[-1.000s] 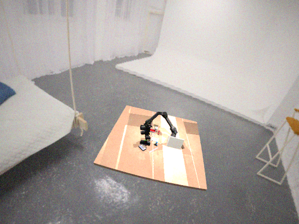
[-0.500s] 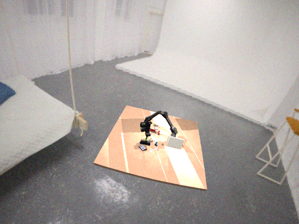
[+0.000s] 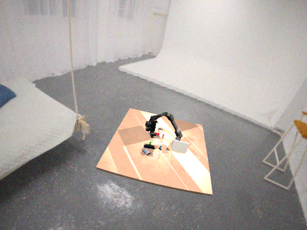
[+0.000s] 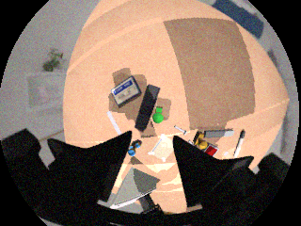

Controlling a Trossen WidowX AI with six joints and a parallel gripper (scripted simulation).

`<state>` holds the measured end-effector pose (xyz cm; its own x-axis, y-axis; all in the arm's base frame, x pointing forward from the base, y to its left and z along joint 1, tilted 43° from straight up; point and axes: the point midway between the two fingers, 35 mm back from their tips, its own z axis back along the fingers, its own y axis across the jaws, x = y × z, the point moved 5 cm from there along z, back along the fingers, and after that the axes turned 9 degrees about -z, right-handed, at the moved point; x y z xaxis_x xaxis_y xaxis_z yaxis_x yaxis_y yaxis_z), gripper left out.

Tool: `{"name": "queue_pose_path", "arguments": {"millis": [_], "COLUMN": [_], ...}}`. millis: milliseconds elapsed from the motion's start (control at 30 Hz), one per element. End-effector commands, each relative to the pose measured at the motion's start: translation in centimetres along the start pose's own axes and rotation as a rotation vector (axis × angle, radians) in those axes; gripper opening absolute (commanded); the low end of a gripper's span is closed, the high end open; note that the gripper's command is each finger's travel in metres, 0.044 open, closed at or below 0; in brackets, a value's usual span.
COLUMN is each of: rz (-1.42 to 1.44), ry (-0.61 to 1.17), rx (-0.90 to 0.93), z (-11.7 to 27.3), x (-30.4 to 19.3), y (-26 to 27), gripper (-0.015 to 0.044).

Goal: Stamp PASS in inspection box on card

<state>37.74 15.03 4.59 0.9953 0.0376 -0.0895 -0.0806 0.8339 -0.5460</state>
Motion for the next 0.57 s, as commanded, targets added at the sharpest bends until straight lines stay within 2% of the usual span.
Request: {"name": "queue_pose_path", "arguments": {"millis": [0, 533], "rz": [-0.002, 0.003], "ry": [-0.002, -0.003], "rx": [0.003, 0.001], "z": [0.18, 0.15], "x": [-0.07, -0.05], "y": [0.15, 0.14], "gripper": [0.0261, 0.0261]}}
